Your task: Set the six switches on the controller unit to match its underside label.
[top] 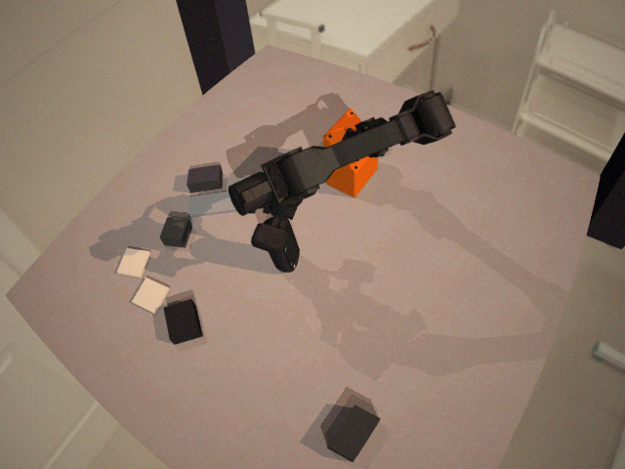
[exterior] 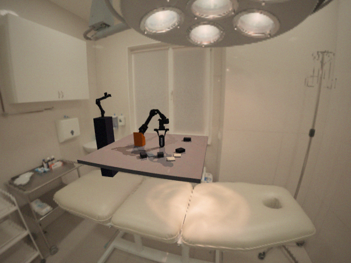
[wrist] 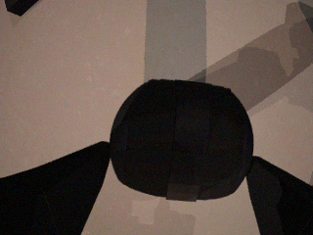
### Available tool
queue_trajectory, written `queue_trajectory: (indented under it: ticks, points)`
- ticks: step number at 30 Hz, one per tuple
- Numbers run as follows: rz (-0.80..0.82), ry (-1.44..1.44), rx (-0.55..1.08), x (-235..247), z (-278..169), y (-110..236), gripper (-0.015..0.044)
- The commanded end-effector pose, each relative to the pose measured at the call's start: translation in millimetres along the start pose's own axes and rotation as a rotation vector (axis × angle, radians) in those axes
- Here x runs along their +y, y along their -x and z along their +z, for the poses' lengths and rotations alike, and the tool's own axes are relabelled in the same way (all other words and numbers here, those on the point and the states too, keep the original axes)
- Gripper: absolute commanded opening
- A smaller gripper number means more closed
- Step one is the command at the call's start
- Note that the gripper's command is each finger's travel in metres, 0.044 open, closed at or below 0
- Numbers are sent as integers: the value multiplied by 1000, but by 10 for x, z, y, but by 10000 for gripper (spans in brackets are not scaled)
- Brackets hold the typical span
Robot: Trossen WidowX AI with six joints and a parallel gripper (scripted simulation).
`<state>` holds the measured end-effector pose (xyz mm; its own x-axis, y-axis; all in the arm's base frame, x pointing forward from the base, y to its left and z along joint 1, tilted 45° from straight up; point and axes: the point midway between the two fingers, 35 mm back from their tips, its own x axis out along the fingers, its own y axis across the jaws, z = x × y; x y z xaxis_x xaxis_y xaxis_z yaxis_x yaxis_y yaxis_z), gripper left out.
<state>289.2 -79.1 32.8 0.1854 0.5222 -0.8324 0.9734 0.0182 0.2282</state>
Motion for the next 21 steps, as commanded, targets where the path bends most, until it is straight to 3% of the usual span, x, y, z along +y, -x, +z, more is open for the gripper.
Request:
queue_trajectory:
  ticks: [1, 21]
  points:
    - [-1, 6, 26, 3, -80, -13, 336]
    - [-2, 6, 70, 2, -231, 5, 336]
